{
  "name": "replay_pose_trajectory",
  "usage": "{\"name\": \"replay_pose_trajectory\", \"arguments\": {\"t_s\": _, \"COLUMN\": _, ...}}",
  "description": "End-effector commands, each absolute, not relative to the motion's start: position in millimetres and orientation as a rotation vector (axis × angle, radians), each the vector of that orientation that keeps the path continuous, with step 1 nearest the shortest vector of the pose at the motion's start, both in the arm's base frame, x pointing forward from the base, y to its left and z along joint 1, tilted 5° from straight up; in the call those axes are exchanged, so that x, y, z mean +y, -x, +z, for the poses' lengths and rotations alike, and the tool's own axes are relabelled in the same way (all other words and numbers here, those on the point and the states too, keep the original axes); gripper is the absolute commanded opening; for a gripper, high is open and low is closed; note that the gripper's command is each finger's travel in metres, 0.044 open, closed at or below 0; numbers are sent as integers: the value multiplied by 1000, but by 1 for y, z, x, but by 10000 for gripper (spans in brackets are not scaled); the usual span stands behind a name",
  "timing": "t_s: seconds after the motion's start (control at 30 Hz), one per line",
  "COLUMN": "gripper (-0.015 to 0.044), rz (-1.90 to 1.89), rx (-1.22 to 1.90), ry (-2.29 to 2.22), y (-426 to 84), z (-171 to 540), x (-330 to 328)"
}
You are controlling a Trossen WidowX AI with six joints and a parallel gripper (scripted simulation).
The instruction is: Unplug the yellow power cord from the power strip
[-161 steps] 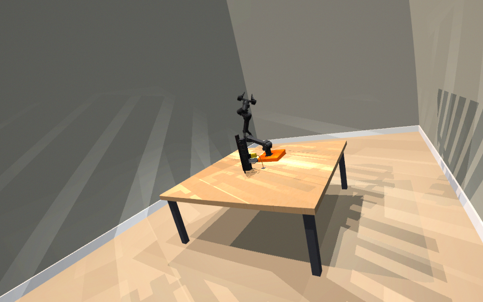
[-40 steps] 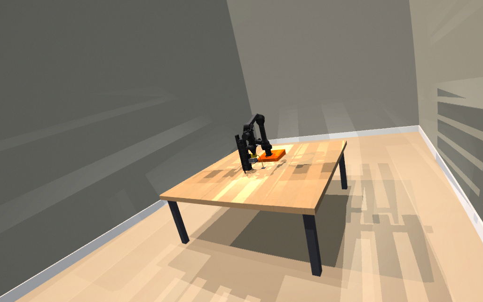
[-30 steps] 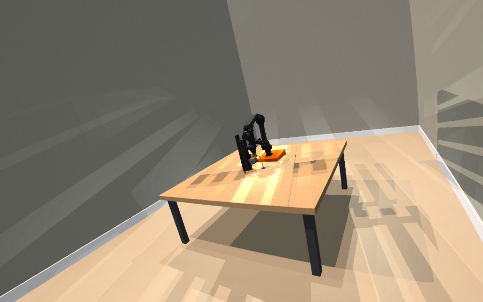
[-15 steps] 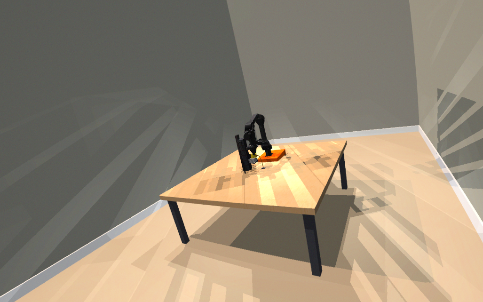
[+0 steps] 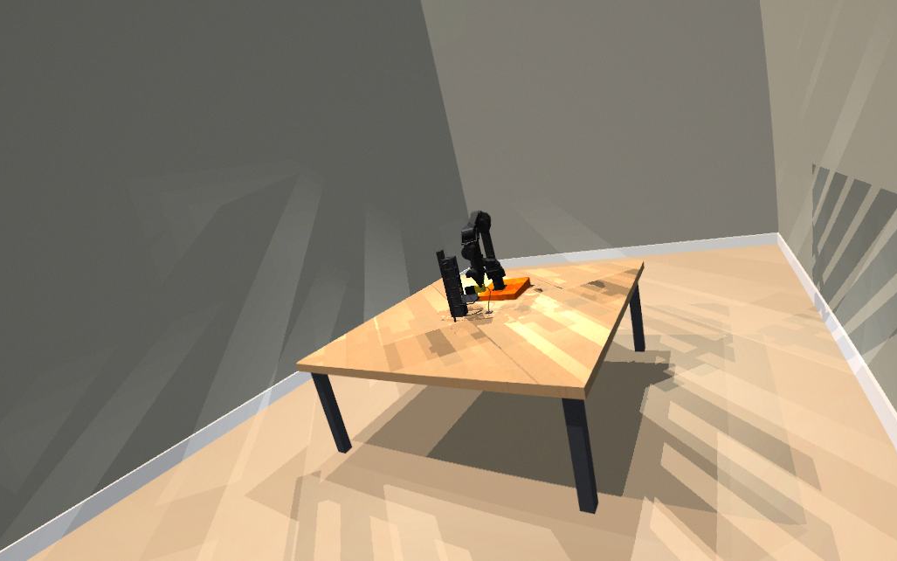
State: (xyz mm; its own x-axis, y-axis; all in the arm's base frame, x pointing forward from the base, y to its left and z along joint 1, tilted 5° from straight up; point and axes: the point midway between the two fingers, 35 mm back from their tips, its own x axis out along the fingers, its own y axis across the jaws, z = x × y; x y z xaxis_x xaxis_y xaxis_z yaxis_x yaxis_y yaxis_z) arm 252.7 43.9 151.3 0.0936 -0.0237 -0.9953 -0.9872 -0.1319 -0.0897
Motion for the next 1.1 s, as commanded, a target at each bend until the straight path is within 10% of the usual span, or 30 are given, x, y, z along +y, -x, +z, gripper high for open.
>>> {"name": "replay_pose_trajectory", "arguments": {"t_s": 0.0, "gripper": 79, "rz": 1217, "rx": 1097, "ry": 1365, "y": -254, "z": 151, "x": 41}}
{"name": "replay_pose_trajectory", "arguments": {"t_s": 0.47, "gripper": 440, "rz": 1218, "rx": 1096, "ry": 1365, "y": -253, "z": 153, "x": 48}}
{"name": "replay_pose_trajectory", "arguments": {"t_s": 1.07, "gripper": 440, "rz": 1220, "rx": 1094, "ry": 1362, "y": -245, "z": 162, "x": 97}}
